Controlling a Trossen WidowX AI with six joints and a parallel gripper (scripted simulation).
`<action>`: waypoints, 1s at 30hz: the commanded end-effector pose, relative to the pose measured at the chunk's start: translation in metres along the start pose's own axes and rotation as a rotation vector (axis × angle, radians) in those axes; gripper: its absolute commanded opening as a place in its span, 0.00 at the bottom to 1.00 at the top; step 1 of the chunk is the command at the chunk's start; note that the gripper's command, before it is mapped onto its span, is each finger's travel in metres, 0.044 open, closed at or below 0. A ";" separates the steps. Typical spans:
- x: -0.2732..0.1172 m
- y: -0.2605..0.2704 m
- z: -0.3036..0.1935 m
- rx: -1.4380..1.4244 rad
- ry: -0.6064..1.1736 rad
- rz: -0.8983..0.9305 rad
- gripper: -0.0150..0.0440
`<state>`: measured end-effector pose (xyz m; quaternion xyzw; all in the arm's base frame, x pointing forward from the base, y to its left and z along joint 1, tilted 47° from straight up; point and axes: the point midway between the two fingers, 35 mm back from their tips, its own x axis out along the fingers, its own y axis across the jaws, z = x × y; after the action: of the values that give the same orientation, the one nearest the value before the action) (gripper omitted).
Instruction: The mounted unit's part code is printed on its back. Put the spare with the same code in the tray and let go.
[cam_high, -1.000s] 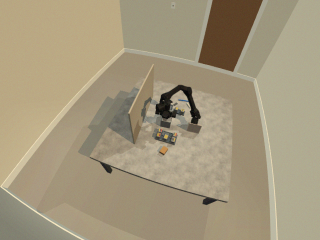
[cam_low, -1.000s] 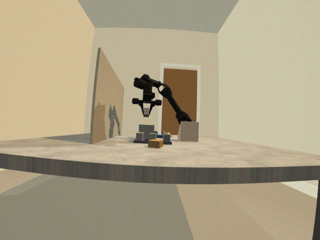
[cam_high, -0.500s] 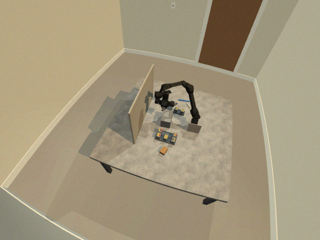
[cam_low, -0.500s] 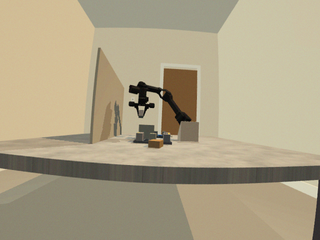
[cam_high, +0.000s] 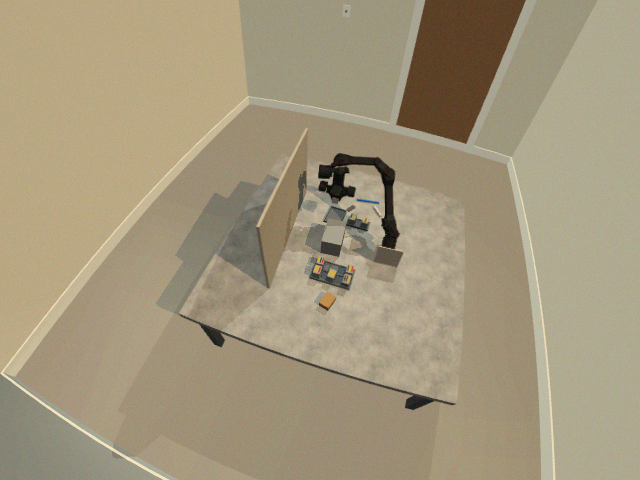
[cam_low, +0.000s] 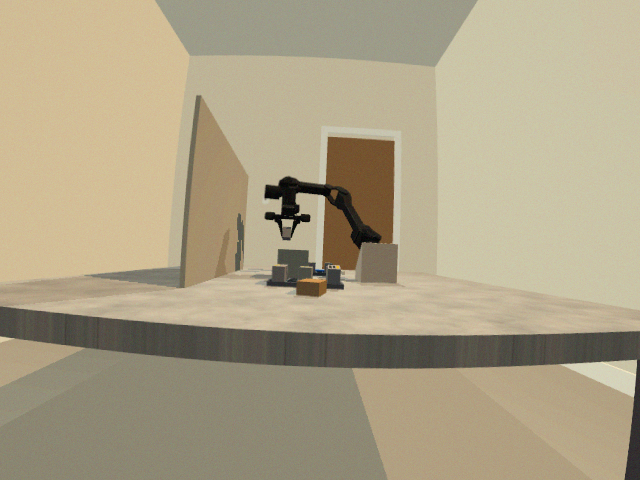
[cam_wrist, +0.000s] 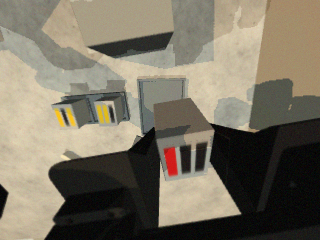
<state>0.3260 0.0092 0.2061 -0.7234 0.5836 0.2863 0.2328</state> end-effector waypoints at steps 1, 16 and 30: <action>0.000 0.007 -0.022 -0.005 0.016 0.004 0.25; 0.008 0.006 -0.021 -0.004 0.013 0.004 0.25; 0.019 0.004 -0.020 -0.003 0.008 0.005 0.25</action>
<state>0.3276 -0.0158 0.2111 -0.7239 0.5851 0.2829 0.2315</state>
